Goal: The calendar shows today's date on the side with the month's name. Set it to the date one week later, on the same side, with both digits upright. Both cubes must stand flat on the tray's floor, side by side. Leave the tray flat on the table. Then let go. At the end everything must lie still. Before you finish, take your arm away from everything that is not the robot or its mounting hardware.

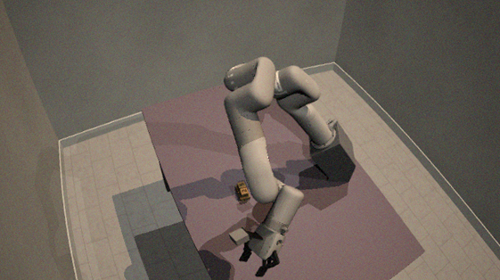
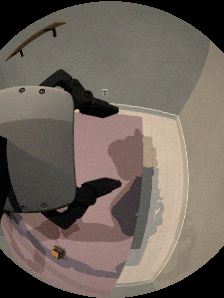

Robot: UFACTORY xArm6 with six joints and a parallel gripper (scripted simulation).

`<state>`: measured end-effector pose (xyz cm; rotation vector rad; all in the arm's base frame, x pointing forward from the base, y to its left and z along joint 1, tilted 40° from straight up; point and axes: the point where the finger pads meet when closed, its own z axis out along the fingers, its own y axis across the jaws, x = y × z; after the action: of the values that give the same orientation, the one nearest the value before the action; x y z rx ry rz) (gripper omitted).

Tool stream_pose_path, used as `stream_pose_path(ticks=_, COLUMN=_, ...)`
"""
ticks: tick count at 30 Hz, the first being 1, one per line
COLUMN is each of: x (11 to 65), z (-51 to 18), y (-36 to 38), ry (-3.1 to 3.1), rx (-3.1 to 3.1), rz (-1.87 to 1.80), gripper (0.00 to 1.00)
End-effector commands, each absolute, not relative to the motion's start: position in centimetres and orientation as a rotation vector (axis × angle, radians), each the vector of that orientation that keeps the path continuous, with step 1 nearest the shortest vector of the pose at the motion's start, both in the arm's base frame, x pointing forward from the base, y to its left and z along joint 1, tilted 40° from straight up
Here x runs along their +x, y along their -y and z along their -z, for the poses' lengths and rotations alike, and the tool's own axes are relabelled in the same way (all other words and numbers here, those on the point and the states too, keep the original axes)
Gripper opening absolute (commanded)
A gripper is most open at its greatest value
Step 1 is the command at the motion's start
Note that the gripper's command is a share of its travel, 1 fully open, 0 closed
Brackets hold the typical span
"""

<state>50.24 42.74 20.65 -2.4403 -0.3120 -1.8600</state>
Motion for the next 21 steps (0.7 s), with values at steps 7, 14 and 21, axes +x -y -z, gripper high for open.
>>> stream_pose_path(ticks=7, x=50.2, z=-20.8, y=-42.9, ry=0.311, rx=-2.436, rz=1.861, gripper=1.0)
stream_pose_path(ticks=14, x=50.2, z=-20.8, y=-42.9, ry=0.311, rx=-2.436, rz=1.861, gripper=1.0)
stream_pose_path(ticks=21, x=50.6, z=-21.1, y=-40.6, ry=0.22, rx=-2.47, rz=1.835, gripper=1.0)
